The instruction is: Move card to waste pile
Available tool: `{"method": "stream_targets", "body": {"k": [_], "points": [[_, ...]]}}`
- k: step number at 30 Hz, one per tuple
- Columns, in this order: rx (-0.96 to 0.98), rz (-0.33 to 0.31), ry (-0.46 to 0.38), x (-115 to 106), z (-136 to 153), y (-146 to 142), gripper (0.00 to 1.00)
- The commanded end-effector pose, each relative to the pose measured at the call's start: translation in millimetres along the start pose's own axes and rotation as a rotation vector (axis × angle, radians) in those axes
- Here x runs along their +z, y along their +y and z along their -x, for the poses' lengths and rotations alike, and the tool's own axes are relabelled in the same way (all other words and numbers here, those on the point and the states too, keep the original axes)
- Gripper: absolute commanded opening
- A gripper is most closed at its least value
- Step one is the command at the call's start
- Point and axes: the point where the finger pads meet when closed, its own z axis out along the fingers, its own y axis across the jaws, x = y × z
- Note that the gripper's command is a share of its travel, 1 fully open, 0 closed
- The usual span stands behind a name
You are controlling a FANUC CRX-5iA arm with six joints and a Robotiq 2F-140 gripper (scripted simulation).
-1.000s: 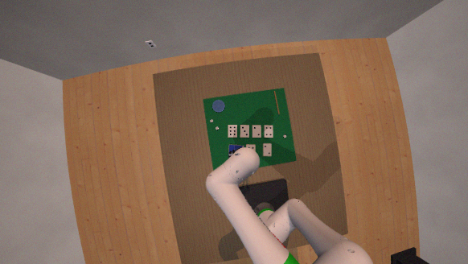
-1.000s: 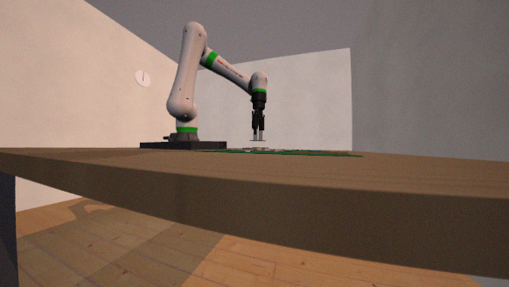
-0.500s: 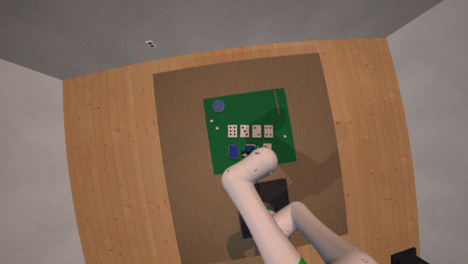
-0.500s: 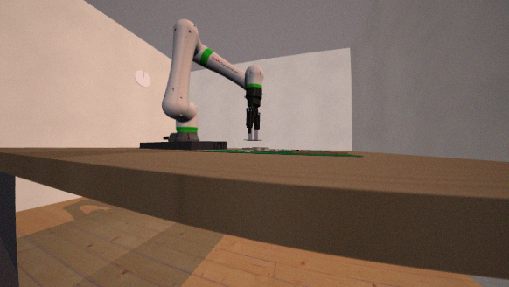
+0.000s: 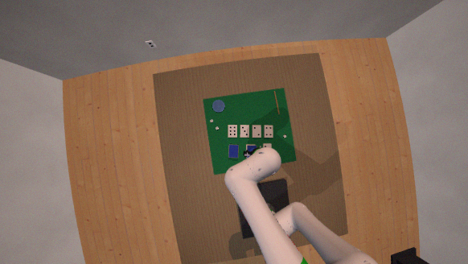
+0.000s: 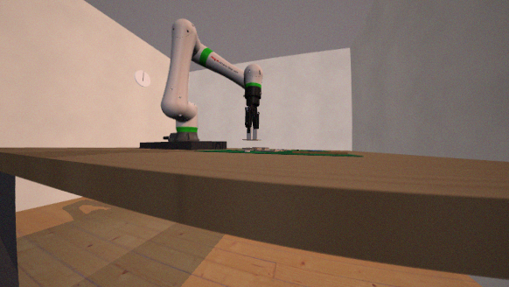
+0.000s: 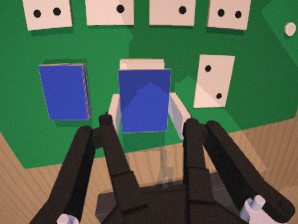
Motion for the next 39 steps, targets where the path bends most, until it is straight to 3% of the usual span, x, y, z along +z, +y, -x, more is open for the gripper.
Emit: {"method": "stream_targets", "body": {"k": [1, 14, 39], "points": [[0.0, 0.0, 0.0, -0.2, -0.2, 0.0, 0.43], [0.0, 0.0, 0.0, 4.5, -0.2, 0.0, 0.43], [0.0, 0.0, 0.0, 36.4, -0.2, 0.0, 0.43]]}}
